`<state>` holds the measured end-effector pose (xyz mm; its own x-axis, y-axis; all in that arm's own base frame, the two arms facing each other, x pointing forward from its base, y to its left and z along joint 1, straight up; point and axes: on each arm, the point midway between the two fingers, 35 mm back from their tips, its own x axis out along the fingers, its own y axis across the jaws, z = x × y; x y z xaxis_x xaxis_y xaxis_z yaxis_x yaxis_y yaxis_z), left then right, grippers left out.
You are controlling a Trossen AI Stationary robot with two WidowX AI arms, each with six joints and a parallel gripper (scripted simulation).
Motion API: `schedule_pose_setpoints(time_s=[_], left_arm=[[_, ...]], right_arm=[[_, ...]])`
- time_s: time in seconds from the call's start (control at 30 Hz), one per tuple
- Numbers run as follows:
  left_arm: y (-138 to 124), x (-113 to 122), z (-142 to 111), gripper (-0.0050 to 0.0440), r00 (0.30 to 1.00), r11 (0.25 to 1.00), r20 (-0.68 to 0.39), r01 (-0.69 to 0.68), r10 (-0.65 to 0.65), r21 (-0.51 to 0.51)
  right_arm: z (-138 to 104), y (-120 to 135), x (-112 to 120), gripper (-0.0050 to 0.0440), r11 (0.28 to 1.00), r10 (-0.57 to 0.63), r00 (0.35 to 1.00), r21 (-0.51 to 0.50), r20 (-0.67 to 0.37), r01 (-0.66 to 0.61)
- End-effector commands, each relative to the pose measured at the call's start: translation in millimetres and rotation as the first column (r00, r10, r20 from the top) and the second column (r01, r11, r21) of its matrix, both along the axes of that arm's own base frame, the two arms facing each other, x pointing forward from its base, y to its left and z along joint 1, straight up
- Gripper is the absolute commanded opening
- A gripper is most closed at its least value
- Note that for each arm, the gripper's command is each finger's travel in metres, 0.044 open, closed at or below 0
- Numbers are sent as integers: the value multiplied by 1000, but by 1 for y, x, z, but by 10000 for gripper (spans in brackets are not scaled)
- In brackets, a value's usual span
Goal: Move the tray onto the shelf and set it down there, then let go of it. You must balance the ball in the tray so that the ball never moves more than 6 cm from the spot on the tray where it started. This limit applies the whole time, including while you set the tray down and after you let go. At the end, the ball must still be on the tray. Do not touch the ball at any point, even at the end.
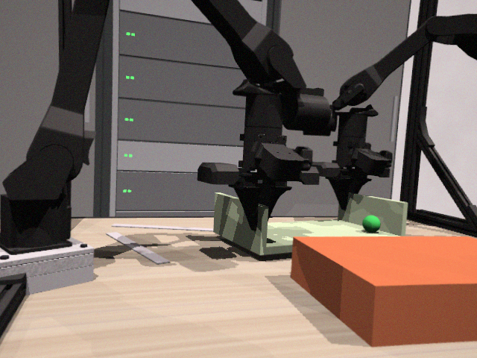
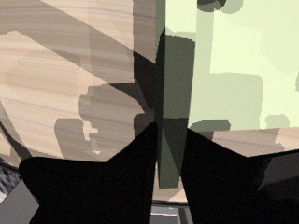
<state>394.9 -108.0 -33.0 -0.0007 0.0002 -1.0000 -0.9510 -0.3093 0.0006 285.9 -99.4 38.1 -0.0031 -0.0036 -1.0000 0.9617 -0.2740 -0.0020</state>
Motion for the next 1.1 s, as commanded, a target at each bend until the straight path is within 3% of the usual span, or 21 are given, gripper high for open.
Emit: schedule_pose_setpoints(time_s=[0.0, 1.07], left_arm=[[0, -1, 5, 20, 1000, 1000, -1, 1, -1, -3], [0, -1, 18, 20, 1000, 1000, 0, 1, -1, -8]], right_arm=[[5, 1, 1, 20, 1000, 1, 1000, 4, 6, -1], [16, 0, 0, 20, 1000, 0, 1000, 9, 8, -1]])
